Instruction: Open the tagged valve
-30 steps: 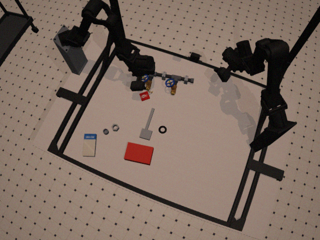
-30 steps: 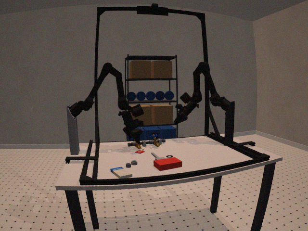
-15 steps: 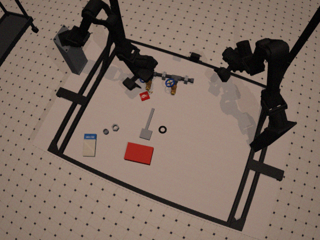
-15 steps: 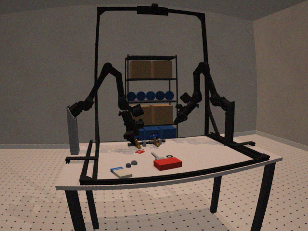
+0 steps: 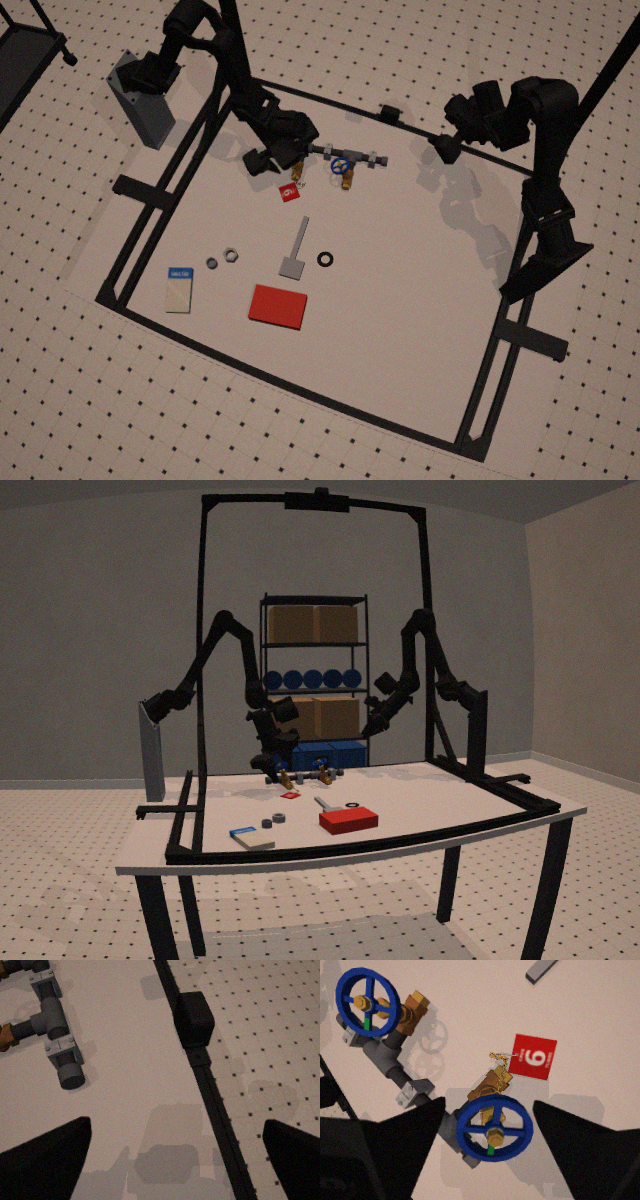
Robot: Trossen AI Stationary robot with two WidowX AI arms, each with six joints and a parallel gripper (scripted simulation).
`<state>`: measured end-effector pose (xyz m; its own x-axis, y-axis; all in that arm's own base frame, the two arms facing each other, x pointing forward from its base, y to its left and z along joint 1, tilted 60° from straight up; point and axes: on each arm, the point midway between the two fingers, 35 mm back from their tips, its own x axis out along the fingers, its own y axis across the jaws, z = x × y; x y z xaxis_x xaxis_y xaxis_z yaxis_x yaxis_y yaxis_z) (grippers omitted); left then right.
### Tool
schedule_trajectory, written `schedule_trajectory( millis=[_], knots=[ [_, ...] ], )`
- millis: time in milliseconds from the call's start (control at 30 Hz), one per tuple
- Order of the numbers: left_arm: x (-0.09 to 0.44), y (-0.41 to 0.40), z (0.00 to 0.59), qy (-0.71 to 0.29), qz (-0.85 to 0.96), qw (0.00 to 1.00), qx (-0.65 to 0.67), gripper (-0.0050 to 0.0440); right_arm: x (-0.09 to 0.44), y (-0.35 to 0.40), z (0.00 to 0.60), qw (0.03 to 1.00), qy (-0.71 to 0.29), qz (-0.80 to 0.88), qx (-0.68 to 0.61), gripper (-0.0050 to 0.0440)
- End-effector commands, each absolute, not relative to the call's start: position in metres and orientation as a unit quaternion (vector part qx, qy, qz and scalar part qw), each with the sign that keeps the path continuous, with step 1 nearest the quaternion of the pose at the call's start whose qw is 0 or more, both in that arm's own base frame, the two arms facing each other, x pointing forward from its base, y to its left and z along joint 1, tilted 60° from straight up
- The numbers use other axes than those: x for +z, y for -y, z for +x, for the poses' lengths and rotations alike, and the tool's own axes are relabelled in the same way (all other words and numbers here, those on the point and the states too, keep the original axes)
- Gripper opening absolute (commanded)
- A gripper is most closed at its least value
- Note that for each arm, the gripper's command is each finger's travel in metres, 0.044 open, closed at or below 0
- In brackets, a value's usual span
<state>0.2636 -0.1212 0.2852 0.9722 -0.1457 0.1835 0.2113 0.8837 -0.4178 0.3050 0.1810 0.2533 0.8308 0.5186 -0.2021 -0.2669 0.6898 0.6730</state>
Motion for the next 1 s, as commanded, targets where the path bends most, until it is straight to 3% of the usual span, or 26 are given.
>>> schedule_trajectory(
  millis=[0, 133, 200, 300, 367, 567, 800, 967],
  knots=[
    [0.2851, 0.1212, 0.2636, 0.074, -0.223, 0.968, -0.092, 0.0400, 0.2531, -0.1811, 0.3051, 0.899, -0.192, 0.326, 0.219, 0.0304],
    [0.2851, 0.1212, 0.2636, 0.074, -0.223, 0.968, -0.092, 0.0400, 0.2531, -0.1811, 0.3051, 0.899, -0.192, 0.326, 0.219, 0.0208],
    [0.2851, 0.1212, 0.2636, 0.074, -0.223, 0.968, -0.092, 0.0400, 0.2531, -0.1811, 0.3051, 0.899, -0.192, 0.326, 0.219, 0.0208],
    [0.2851, 0.1212, 0.2636, 0.074, -0.223, 0.968, -0.092, 0.0400, 0.2531, -0.1811, 0.3051, 0.899, -0.192, 0.326, 0.219, 0.0136],
    [0.2851, 0.1212, 0.2636, 0.074, -0.223, 0.968, -0.092, 0.0400, 0.2531, -0.1811, 0.3051, 0.899, -0.192, 0.326, 0.219, 0.0136],
    [0.2851, 0.1212, 0.2636, 0.074, -0.223, 0.968, -0.092, 0.0400, 0.2531, -0.1811, 0.3051, 0.899, -0.192, 0.326, 0.219, 0.0000],
    [0.2852, 0.1212, 0.2636, 0.074, -0.223, 0.968, -0.092, 0.0400, 0.2532, -0.1810, 0.3050, 0.902, -0.190, 0.320, 0.220, 0.0000],
    [0.2852, 0.1212, 0.2636, 0.074, -0.223, 0.968, -0.092, 0.0400, 0.2532, -0.1810, 0.3050, 0.942, -0.152, 0.168, 0.248, 0.0000]
  ],
)
